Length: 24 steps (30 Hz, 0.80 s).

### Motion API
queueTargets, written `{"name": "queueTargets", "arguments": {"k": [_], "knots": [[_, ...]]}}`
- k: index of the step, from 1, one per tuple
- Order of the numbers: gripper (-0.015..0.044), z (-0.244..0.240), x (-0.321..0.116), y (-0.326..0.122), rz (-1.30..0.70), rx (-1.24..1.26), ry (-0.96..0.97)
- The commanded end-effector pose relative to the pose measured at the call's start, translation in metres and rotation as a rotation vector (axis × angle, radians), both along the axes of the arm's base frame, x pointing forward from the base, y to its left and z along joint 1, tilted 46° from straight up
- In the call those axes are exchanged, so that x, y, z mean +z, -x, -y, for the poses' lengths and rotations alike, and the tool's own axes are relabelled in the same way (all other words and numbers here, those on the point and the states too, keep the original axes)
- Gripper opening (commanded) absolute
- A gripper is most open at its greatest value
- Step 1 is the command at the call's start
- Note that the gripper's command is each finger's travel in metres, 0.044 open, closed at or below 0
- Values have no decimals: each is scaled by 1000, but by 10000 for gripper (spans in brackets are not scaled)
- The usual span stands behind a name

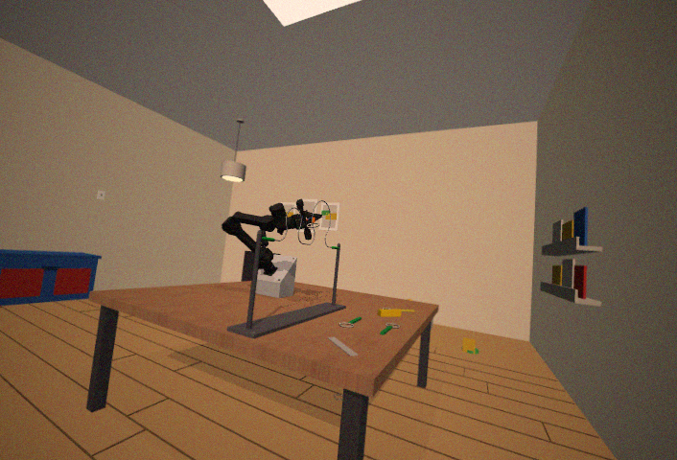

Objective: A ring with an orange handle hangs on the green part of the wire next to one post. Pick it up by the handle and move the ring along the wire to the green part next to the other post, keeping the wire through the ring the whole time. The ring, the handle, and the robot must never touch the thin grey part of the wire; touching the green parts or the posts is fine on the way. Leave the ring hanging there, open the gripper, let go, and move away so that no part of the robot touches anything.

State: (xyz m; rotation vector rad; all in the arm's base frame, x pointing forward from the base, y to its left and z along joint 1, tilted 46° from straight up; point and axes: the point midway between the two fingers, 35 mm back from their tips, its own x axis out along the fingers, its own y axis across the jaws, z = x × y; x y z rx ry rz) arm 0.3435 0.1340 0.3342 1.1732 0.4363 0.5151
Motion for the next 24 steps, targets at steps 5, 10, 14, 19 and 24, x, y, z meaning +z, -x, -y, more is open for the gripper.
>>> {"name": "queueTargets", "arguments": {"k": [5, 10, 14, 19, 24], "knots": [[-150, 1, 4, 0, 18, -1, 41], [-150, 1, 3, 0, 22, 0, 72], [-150, 1, 2, 0, 24, 0, 101], [-150, 2, 1, -1, 28, 0, 137], [-150, 3, 0, -1, 32, 0, 177]]}}
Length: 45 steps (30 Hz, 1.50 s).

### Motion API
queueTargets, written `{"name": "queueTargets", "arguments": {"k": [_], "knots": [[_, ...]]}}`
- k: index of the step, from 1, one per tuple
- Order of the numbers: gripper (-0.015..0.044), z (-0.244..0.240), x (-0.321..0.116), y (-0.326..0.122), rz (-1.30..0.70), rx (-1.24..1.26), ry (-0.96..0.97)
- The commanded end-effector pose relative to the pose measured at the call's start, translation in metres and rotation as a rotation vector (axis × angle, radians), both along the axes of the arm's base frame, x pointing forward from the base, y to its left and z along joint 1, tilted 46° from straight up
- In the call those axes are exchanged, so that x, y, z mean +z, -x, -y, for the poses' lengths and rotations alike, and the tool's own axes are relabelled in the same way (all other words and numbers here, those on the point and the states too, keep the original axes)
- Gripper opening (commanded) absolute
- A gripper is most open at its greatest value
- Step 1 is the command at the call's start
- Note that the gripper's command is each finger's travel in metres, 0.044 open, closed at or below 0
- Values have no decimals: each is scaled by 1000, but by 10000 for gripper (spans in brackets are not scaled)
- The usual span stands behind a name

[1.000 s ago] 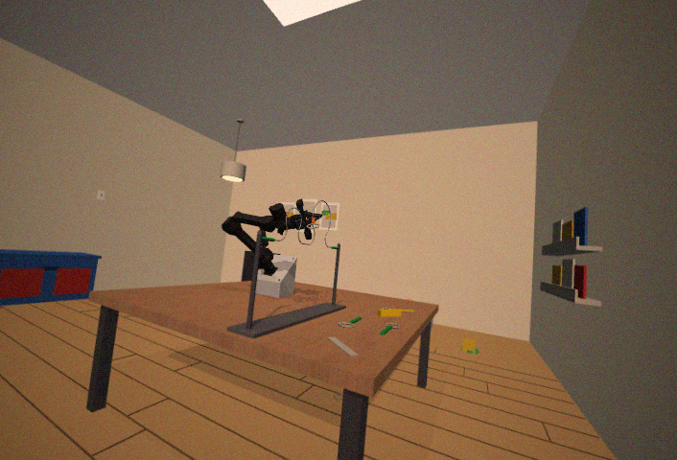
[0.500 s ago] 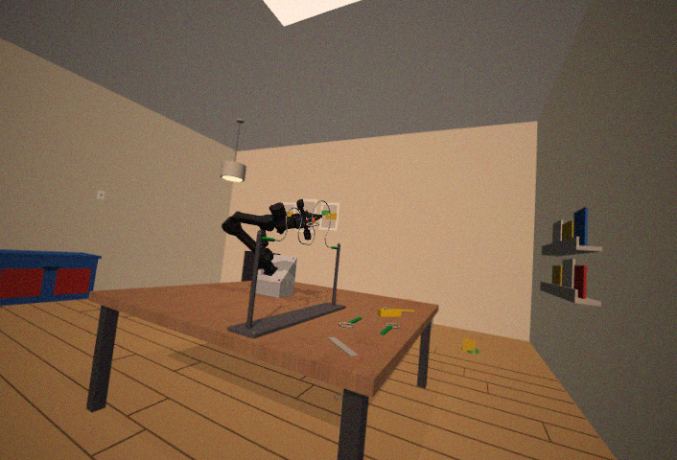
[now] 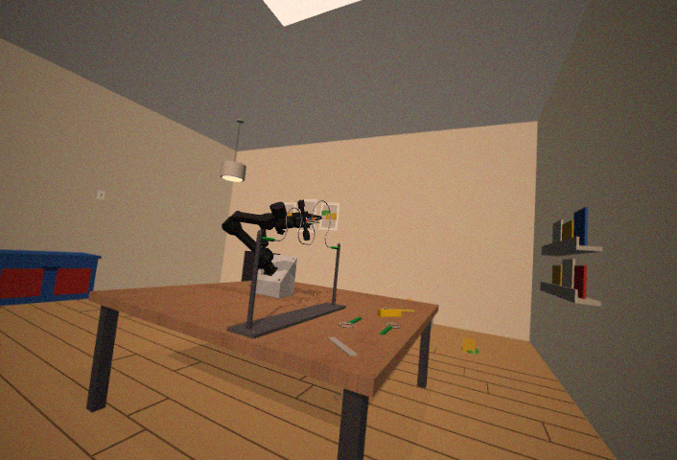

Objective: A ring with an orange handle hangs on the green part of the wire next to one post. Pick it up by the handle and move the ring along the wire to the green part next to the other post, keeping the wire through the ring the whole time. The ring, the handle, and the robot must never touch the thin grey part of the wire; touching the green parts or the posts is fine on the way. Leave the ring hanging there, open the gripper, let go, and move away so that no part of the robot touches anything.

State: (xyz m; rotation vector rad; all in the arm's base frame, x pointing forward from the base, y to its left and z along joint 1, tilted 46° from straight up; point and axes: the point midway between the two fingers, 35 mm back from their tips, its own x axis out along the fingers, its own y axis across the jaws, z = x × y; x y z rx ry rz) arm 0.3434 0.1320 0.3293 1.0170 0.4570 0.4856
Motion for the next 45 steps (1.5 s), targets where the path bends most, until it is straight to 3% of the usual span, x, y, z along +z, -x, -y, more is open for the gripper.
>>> {"name": "queueTargets", "arguments": {"k": [1, 45], "knots": [[-150, 1, 4, -1, 17, -4, 29], [-150, 13, -8, -3, 65, -8, 498]]}}
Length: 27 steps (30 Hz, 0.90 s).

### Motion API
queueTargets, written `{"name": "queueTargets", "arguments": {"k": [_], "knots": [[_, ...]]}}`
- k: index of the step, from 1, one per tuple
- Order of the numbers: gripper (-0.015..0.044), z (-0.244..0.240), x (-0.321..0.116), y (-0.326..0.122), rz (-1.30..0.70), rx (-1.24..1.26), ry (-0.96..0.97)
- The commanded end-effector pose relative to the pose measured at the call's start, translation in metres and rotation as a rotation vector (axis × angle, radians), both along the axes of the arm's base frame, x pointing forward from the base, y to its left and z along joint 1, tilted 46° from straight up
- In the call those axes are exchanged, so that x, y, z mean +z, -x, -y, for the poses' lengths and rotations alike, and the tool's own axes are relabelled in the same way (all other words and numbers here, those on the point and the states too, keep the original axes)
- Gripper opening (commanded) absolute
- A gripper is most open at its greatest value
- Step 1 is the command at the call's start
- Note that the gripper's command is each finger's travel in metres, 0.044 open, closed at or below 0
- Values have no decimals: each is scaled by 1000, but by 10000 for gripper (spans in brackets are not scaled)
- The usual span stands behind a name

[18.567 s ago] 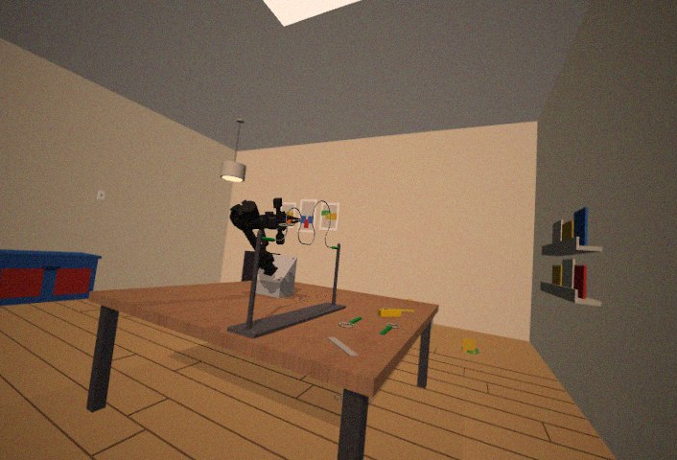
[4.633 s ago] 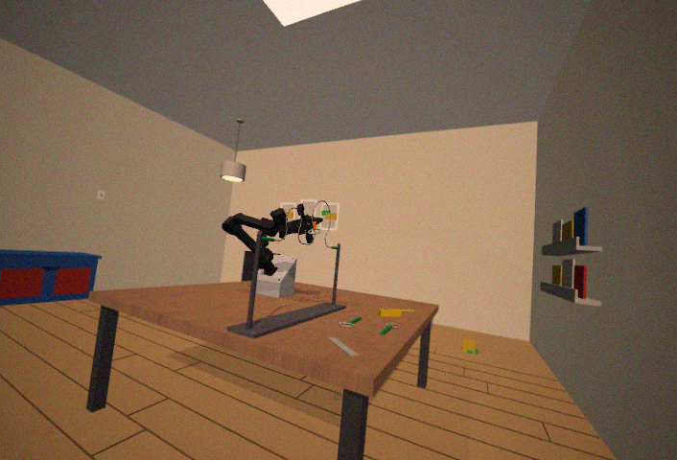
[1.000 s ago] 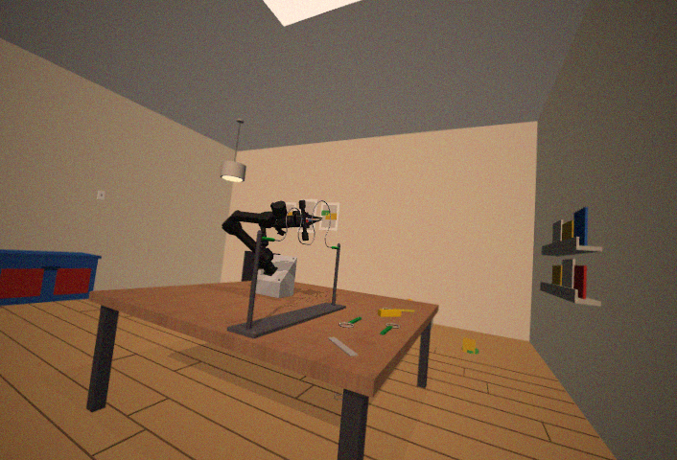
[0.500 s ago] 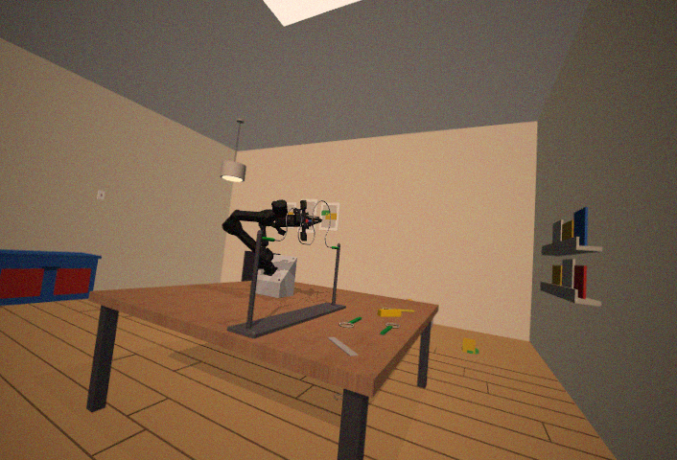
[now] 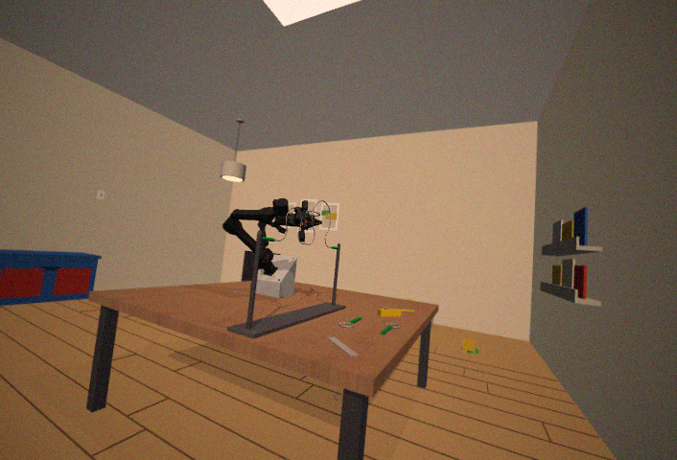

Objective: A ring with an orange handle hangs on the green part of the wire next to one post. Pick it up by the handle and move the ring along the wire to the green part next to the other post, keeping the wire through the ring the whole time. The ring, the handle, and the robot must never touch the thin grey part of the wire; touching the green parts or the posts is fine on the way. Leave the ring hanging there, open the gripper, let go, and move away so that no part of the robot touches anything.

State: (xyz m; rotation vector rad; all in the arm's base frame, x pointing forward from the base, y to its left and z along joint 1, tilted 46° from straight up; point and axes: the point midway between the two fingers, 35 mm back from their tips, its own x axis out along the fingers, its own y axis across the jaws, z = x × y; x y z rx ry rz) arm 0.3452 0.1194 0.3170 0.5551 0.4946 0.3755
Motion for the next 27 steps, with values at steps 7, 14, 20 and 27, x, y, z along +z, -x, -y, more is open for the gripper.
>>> {"name": "queueTargets", "arguments": {"k": [7, 14, 20, 27], "knots": [[-150, 4, 3, -1, 25, -2, 118], [-150, 7, 1, -2, 34, -3, 205], [-150, 9, 0, -2, 41, -4, 280], [-150, 12, -1, -2, 50, -6, 367]]}}
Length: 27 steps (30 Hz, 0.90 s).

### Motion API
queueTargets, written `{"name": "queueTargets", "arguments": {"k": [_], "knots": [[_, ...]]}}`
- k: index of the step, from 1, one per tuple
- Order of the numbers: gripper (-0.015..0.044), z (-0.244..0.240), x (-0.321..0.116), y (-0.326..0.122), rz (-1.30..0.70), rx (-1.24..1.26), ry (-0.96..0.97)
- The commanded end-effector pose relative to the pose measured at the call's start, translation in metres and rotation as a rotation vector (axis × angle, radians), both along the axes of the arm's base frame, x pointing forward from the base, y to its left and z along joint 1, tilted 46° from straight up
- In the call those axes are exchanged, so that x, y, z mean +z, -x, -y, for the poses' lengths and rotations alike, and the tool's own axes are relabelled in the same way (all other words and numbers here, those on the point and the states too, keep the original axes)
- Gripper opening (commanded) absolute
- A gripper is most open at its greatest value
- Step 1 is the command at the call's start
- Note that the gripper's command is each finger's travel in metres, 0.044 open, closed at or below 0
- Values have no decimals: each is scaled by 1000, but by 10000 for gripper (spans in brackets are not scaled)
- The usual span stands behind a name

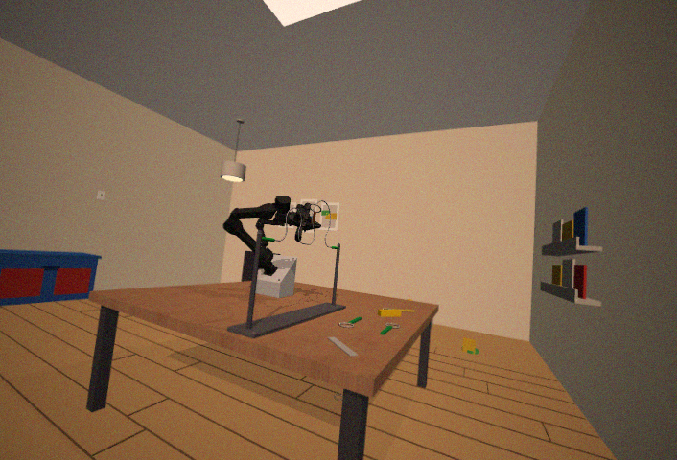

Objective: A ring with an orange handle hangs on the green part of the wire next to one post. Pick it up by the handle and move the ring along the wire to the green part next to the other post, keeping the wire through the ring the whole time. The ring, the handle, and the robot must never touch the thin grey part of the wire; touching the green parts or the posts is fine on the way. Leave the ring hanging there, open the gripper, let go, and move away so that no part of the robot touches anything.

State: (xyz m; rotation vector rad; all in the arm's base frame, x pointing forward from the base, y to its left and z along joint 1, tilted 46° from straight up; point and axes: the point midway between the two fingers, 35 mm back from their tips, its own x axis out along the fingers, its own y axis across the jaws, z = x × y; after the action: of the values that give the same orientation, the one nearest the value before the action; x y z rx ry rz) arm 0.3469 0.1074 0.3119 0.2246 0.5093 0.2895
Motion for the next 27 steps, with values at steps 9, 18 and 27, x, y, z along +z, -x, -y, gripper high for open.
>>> {"name": "queueTargets", "arguments": {"k": [9, 18, 27], "knots": [[-150, 5, 4, -1, 27, -1, 143], [-150, 9, 3, -2, 38, -3, 254], [-150, 13, 4, -2, 50, -4, 366]]}}
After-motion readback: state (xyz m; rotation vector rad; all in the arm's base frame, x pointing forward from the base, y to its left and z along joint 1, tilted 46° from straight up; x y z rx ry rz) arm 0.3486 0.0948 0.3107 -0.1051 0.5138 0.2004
